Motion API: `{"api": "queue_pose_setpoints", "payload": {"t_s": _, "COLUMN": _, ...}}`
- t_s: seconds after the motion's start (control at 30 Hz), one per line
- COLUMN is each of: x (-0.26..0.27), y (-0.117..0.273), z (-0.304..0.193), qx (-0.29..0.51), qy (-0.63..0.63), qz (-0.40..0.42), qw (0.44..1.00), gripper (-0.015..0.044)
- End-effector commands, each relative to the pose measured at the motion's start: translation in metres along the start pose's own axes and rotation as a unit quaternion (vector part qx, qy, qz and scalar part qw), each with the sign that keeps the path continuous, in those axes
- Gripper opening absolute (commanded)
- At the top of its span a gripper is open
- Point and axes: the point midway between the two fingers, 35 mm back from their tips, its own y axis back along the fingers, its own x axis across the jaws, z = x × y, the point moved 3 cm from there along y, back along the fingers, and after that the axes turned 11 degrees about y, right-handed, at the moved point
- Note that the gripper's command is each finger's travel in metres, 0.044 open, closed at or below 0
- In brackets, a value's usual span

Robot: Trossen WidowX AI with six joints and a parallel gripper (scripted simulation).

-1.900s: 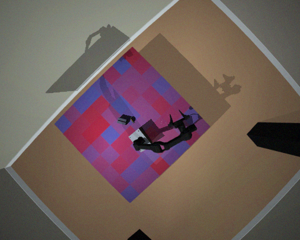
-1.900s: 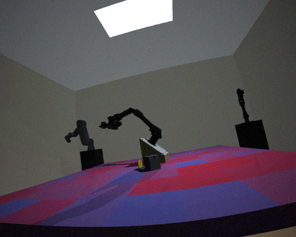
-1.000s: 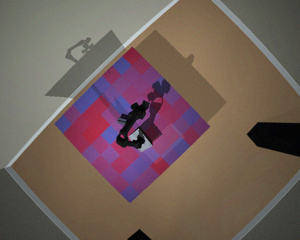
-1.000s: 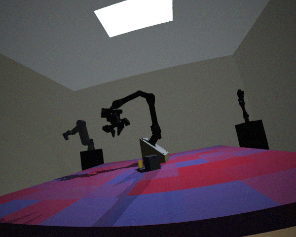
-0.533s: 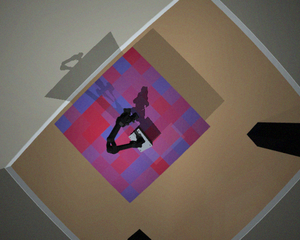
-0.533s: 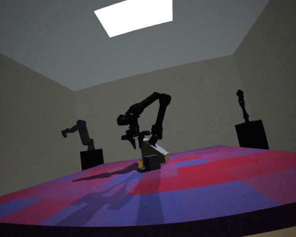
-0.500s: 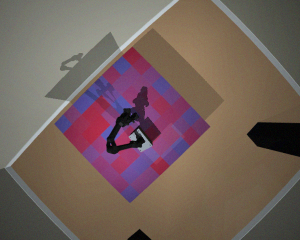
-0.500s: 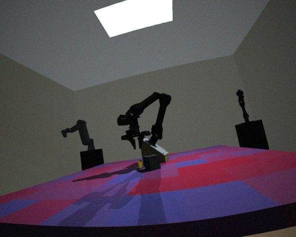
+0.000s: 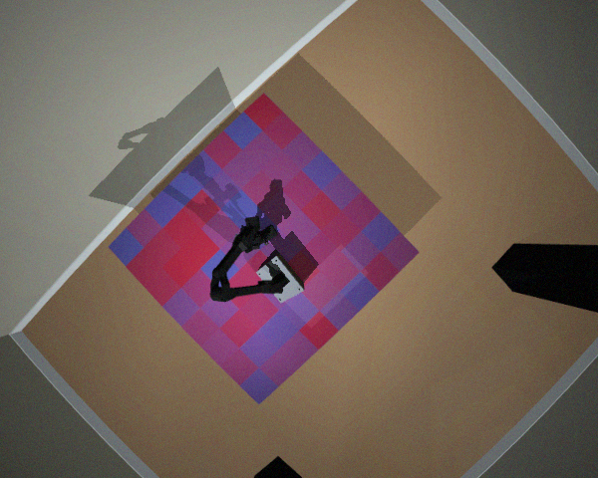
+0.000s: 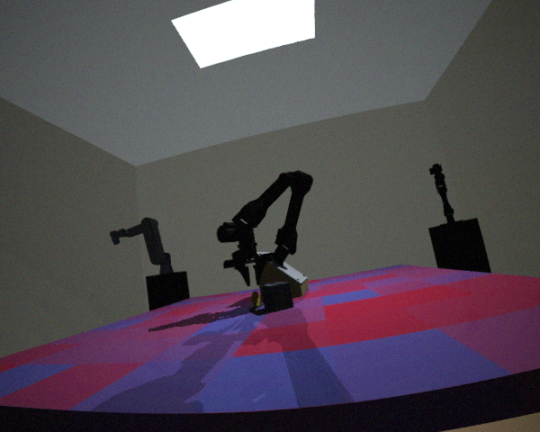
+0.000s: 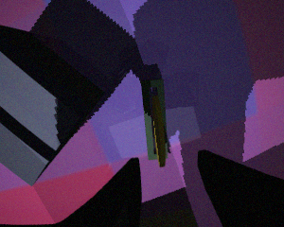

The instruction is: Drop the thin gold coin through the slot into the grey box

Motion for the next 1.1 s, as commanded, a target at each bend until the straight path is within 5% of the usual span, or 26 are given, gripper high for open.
{"api": "queue_pose_setpoints", "payload": {"t_s": 0.0, "x": 0.001, "y": -0.006, "z": -0.001, "qx": 0.0, "qy": -0.003, "qz": 0.003, "qw": 1.0, "gripper": 0.0161}}
{"api": "queue_pose_setpoints", "payload": {"t_s": 1.07, "x": 0.001, "y": -0.057, "z": 0.0, "qx": 0.0, "qy": -0.004, "qz": 0.004, "qw": 1.0, "gripper": 0.0161}}
